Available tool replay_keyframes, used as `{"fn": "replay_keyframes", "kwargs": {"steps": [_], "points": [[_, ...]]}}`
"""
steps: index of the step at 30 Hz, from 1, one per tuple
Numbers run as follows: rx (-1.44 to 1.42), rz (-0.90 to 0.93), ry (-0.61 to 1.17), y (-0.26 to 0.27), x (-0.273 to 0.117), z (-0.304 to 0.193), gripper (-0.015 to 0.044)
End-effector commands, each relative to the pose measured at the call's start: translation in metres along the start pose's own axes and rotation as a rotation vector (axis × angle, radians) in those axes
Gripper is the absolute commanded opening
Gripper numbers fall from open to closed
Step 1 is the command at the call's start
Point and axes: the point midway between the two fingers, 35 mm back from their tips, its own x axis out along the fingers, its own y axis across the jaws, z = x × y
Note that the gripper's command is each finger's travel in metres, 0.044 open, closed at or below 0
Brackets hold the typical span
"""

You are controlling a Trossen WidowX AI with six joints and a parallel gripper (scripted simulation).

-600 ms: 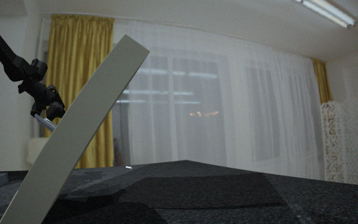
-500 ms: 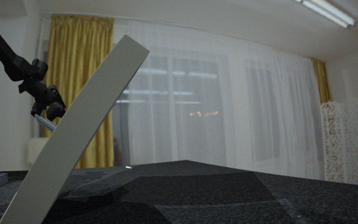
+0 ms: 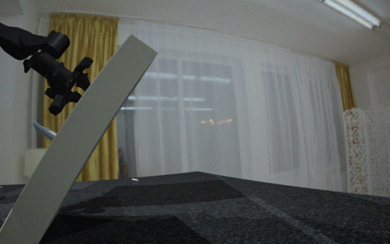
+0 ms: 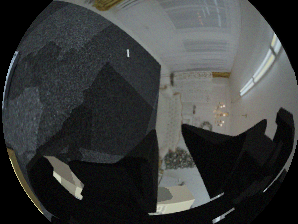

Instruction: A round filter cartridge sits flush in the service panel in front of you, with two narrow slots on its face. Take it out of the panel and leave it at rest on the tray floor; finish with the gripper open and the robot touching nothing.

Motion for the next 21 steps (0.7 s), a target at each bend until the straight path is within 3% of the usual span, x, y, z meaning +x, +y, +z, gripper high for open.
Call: {"fn": "replay_keyframes", "kwargs": {"steps": [1, 12, 21], "points": [[0.368, 0.015, 0.114, 0.014, -0.028, -0.067, 0.0111], [1.198, -0.093, 0.376, 0.064, -0.111, -0.170, 0.0111], [1.253, -0.107, 0.391, 0.068, -0.117, -0.174, 0.0111]]}}
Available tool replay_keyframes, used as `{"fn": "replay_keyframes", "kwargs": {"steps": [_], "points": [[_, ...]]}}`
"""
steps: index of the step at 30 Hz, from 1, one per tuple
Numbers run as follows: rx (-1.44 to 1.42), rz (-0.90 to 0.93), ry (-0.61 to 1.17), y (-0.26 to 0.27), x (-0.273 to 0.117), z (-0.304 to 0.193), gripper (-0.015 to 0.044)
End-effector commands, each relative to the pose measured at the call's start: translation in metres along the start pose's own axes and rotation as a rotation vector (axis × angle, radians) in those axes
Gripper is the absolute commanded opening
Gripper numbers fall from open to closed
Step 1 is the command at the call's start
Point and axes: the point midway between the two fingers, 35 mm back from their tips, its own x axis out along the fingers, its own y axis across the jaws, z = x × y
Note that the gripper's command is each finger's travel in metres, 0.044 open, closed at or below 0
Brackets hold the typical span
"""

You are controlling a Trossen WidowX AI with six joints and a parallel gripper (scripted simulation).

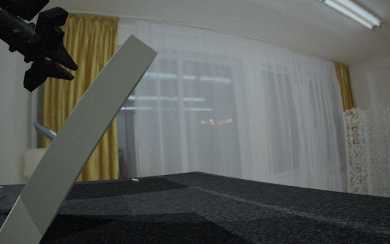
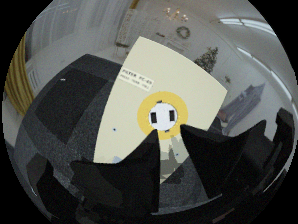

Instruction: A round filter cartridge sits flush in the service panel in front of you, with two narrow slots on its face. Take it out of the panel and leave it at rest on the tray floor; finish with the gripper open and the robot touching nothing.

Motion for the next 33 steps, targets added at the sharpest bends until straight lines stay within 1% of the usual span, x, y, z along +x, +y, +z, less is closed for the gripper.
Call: {"fn": "replay_keyframes", "kwargs": {"steps": [1, 9, 33], "points": [[0.053, -0.001, 0.006, -0.001, -0.004, -0.006, 0.0111], [0.053, -0.001, 0.006, -0.001, -0.002, -0.006, 0.0111], [0.053, -0.003, 0.004, -0.002, 0.037, -0.005, 0.0111]]}}
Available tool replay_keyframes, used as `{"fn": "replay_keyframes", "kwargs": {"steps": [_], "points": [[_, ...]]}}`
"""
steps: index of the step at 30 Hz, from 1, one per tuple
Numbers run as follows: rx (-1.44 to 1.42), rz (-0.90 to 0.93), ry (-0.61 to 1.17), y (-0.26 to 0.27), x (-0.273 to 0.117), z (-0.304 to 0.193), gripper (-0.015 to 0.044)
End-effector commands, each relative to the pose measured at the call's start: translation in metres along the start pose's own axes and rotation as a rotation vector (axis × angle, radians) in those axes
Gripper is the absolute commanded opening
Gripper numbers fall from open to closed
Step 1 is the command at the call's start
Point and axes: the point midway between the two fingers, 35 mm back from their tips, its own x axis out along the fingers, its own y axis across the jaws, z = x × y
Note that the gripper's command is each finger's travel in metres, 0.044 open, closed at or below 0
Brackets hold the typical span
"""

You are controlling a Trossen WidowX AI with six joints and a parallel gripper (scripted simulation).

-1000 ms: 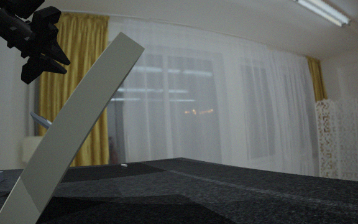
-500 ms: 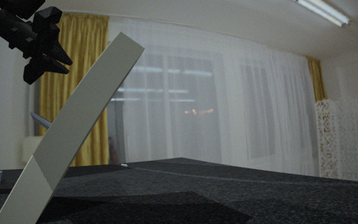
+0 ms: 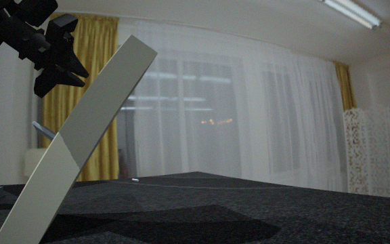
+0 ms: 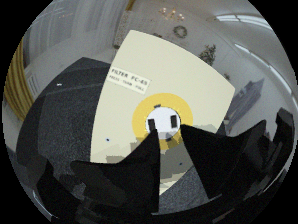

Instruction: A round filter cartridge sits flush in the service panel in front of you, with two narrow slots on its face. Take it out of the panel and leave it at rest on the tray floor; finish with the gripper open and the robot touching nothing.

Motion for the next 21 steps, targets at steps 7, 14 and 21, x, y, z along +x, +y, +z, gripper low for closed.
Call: {"fn": "replay_keyframes", "kwargs": {"steps": [7, 14, 21], "points": [[0.007, 0.003, 0.014, 0.002, 0.020, -0.005, 0.0111], [0.007, 0.003, 0.014, 0.002, 0.024, -0.005, 0.0111], [0.007, 0.003, 0.014, 0.003, 0.024, -0.007, 0.0111]]}}
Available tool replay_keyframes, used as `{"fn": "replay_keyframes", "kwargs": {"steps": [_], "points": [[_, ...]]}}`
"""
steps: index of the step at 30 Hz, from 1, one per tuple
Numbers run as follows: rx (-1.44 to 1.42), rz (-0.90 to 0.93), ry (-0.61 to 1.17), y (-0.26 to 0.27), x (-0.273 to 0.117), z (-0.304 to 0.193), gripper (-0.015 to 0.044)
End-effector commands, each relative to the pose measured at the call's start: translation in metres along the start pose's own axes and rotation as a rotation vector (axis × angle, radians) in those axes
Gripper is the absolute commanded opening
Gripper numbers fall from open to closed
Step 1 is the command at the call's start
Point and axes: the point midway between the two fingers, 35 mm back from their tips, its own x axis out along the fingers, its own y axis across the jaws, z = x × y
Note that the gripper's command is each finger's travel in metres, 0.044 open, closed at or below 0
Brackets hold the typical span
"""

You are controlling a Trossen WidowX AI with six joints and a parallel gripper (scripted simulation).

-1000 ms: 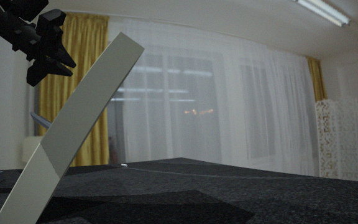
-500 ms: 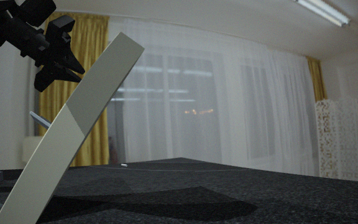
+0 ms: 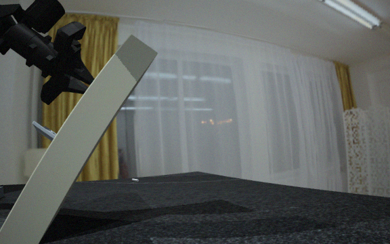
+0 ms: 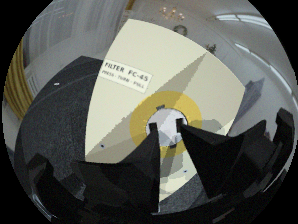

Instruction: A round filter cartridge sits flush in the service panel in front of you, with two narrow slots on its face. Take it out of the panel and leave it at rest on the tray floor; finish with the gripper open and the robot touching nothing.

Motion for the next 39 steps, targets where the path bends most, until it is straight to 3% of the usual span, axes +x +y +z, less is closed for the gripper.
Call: {"fn": "replay_keyframes", "kwargs": {"steps": [1, 39], "points": [[0.005, 0.000, 0.009, 0.0008, 0.0022, -0.0035, 0.0111], [0.005, 0.000, 0.008, 0.0001, 0.0052, -0.0026, 0.0111]]}}
